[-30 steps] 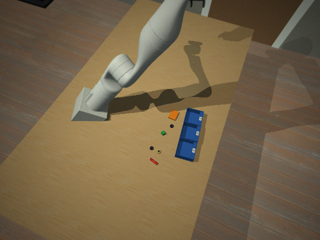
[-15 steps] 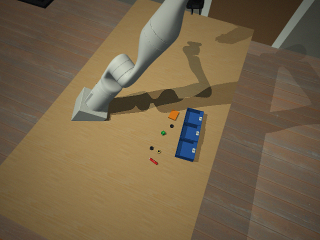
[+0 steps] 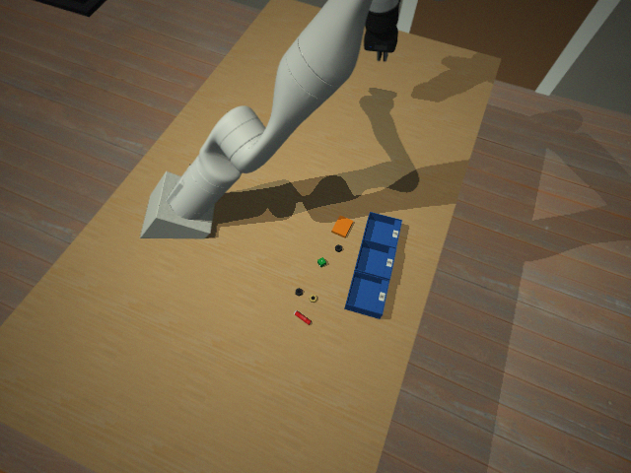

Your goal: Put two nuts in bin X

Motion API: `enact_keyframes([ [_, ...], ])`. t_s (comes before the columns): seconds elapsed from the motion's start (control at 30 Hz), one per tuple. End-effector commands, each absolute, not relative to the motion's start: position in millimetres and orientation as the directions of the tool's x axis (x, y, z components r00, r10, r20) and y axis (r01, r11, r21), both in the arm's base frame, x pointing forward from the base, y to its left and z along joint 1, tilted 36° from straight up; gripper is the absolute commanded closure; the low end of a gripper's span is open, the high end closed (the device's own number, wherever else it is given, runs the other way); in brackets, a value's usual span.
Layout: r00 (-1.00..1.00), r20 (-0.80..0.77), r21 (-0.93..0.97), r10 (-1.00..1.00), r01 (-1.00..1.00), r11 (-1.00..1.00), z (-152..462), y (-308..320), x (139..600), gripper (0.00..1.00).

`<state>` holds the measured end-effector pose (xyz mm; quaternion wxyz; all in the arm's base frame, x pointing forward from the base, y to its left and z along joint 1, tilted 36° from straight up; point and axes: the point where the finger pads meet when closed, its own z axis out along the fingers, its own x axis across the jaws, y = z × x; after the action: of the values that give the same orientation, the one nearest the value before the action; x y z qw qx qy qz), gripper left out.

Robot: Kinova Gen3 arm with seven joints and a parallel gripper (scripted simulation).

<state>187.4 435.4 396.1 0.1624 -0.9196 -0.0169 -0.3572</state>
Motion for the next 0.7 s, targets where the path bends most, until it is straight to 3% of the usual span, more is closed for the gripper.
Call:
enact_keyframes([
  [0.0,0.747,0.631,-0.336,-0.207,0.023,-0.941,397.0,416.4,212.2,0.69],
  [0.17,0.729,0.57,-0.392,-0.378,-0.162,-0.906,395.5,392.7,235.5,0.69],
  [0.57,0.688,0.506,-0.431,-0.52,-0.32,-0.844,385.6,350.9,269.5,0.69],
  [0.67,0.615,0.451,-0.46,-0.647,-0.462,-0.758,382.2,325.5,283.4,0.69],
])
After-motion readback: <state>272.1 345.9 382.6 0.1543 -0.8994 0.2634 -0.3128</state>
